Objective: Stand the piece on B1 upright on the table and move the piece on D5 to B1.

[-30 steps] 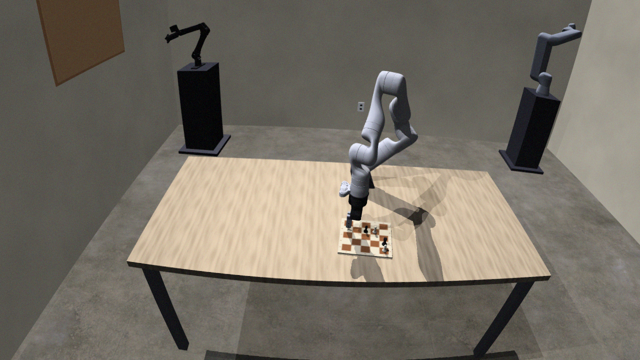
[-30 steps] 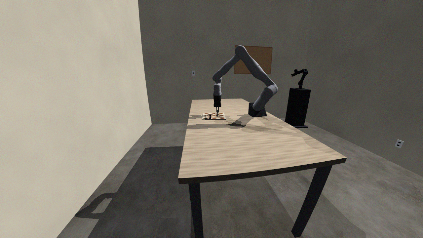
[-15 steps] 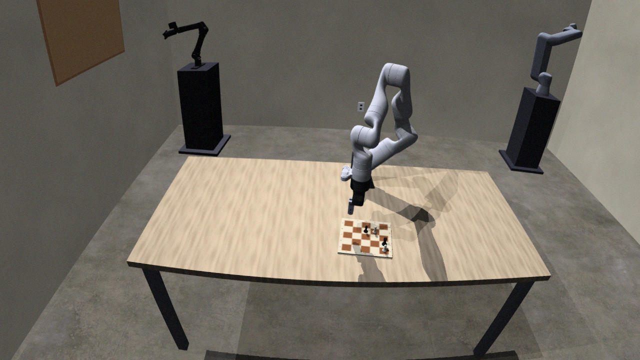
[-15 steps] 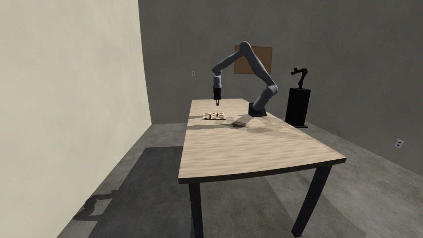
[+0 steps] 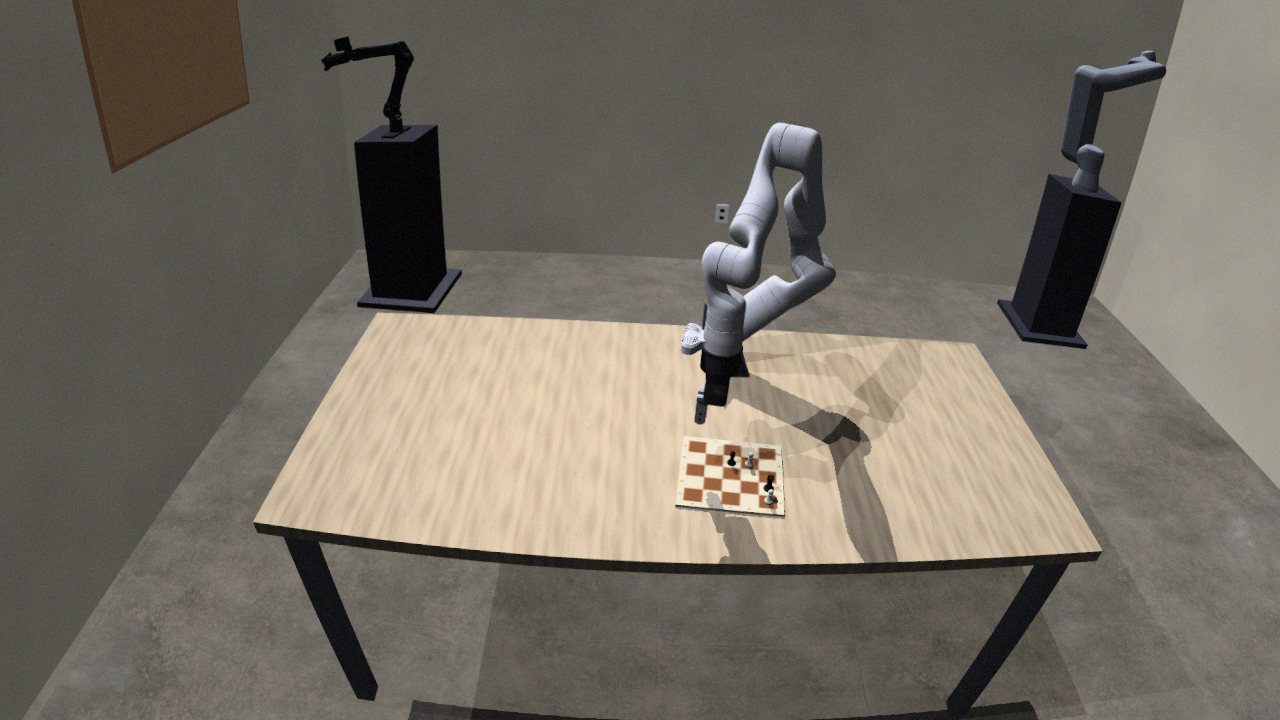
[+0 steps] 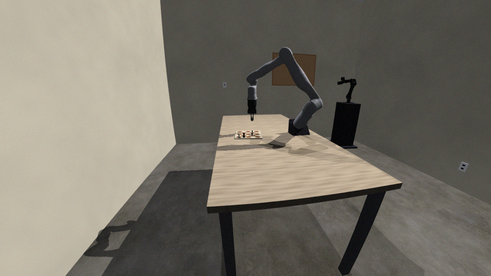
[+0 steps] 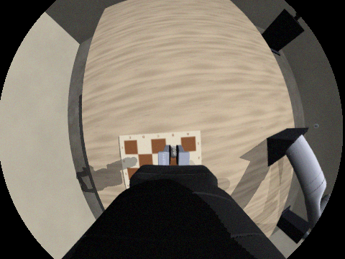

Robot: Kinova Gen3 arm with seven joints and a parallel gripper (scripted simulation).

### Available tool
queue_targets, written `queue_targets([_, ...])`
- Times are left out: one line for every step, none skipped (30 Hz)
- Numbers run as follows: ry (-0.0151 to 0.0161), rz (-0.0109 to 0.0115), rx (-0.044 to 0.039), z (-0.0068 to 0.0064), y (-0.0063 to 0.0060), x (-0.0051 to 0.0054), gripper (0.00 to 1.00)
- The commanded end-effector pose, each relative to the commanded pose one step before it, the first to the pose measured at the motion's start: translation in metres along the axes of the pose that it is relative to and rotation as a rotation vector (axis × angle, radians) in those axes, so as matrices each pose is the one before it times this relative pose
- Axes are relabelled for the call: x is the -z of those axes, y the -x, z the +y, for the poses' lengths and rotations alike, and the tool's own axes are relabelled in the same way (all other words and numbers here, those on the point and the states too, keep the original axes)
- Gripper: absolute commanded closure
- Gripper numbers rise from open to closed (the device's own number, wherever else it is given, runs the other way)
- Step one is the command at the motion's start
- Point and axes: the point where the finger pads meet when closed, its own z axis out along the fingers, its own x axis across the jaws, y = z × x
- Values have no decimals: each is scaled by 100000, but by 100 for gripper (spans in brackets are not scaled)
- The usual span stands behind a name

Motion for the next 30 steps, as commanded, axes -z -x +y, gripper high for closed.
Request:
queue_targets([-127, -224, 146, -9, 214, 110, 100])
queue_targets([-20, -3, 214, 28, 217, 12, 100])
queue_targets([-30, -5, 326, 44, 330, 17, 100])
queue_targets([-39, -7, 447, 62, 453, 22, 100])
queue_targets([-47, -8, 570, 82, 578, 26, 100])
queue_targets([-52, -10, 690, 105, 700, 27, 100])
queue_targets([-54, -11, 800, 128, 813, 26, 100])
queue_targets([0, 0, 0, 0, 0, 0, 100])
queue_targets([0, 0, 0, 0, 0, 0, 100])
queue_targets([-52, -12, 898, 152, 912, 22, 100])
queue_targets([-47, -12, 980, 176, 995, 16, 100])
queue_targets([-39, -12, 1042, 198, 1058, 6, 100])
queue_targets([-27, -11, 1083, 219, 1099, -6, 100])
queue_targets([-14, -9, 1104, 236, 1119, -19, 100])
queue_targets([-1, -8, 1103, 250, 1116, -33, 100])
queue_targets([13, -6, 1082, 258, 1093, -47, 100])
queue_targets([25, -3, 1042, 261, 1050, -59, 100])
queue_targets([35, -1, 986, 259, 991, -70, 100])
queue_targets([43, 1, 915, 250, 916, -77, 100])
queue_targets([48, 3, 832, 236, 831, -81, 100])
queue_targets([49, 4, 741, 217, 736, -81, 100])
queue_targets([48, 5, 642, 194, 636, -78, 100])
queue_targets([44, 5, 540, 167, 533, -71, 100])
queue_targets([38, 5, 438, 138, 431, -61, 100])
queue_targets([0, 0, 0, 0, 0, 0, 100])
queue_targets([0, 0, 0, 0, 0, 0, 100])
queue_targets([31, 4, 338, 108, 331, -50, 100])
queue_targets([23, 3, 244, 79, 238, -37, 100])
queue_targets([16, 2, 159, 52, 155, -25, 100])
queue_targets([9, 1, 87, 29, 85, -14, 100])
